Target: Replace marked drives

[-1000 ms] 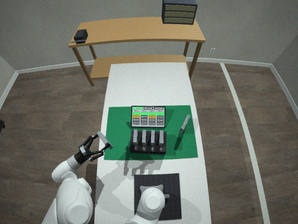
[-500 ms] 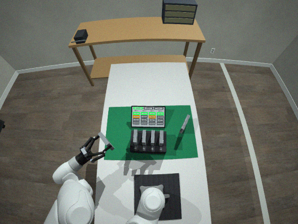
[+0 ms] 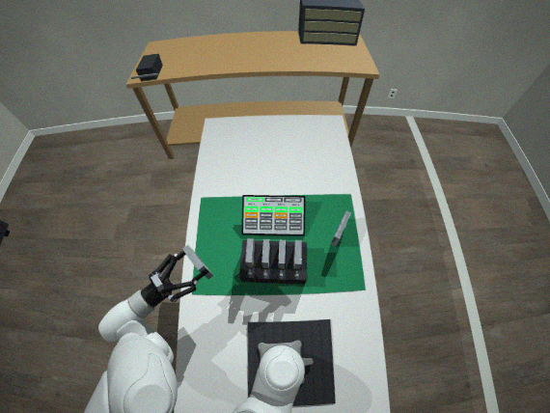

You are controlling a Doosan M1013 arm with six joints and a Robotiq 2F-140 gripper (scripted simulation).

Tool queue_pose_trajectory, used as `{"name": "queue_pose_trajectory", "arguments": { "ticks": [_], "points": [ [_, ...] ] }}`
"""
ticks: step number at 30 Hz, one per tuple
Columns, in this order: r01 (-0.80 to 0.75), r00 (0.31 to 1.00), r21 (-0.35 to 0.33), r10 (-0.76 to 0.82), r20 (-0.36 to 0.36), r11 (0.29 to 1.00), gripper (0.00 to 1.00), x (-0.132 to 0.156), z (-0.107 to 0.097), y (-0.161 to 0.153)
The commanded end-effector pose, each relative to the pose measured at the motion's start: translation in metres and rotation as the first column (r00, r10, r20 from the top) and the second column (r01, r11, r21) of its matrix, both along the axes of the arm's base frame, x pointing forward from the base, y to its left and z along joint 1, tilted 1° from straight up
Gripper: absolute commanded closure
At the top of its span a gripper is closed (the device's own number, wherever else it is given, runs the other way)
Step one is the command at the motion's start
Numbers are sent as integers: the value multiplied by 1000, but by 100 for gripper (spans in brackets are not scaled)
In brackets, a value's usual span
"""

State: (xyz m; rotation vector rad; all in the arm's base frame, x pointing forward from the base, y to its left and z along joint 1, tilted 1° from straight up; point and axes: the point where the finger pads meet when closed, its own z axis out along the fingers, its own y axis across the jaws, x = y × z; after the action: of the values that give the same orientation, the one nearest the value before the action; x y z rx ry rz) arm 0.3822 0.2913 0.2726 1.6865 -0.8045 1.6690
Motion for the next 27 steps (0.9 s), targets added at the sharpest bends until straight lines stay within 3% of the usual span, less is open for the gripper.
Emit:
{"name": "queue_pose_trajectory", "arguments": {
  "ticks": [1, 27],
  "points": [
    [0, 1000, 1, 0, 0, 1000, 90, -1, 0, -1],
    [0, 1000, 1, 0, 0, 1000, 90, -5, 1, -5]
  ]
}}
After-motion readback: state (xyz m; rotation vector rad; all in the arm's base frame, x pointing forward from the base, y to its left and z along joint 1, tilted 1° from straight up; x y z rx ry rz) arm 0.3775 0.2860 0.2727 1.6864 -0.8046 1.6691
